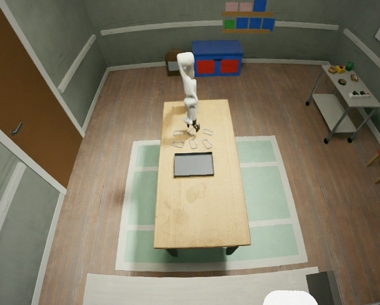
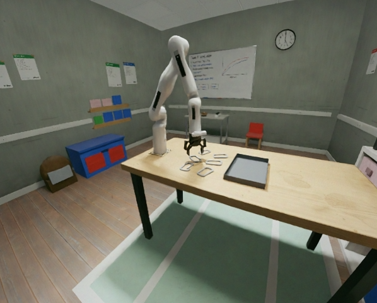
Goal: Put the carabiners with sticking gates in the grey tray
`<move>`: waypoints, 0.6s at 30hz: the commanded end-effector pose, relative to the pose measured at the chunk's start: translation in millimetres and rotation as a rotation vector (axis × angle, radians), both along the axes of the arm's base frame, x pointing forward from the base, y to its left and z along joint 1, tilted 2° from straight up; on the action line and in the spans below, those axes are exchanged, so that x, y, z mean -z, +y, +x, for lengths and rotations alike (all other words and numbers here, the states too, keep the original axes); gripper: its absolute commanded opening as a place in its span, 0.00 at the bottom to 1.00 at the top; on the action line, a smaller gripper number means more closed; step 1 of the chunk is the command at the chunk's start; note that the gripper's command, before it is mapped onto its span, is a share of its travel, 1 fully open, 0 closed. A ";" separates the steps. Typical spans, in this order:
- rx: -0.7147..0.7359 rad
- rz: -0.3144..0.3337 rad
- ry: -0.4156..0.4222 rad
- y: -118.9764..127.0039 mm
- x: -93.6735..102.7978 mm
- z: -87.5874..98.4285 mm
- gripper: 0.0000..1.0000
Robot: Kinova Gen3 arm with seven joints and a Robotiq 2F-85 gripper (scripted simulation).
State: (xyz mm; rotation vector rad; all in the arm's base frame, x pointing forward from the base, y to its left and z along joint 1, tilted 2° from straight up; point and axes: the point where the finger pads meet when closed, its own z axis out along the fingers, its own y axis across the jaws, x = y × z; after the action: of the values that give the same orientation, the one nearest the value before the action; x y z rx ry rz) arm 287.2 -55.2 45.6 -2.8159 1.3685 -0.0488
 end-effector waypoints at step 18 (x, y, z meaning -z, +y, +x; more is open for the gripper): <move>-0.003 -0.001 0.004 0.8 27.0 -0.3 1.00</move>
State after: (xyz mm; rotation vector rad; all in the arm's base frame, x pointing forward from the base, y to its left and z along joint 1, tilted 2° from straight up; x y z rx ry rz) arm 286.6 -53.9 43.0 -2.8202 1.3651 -0.0438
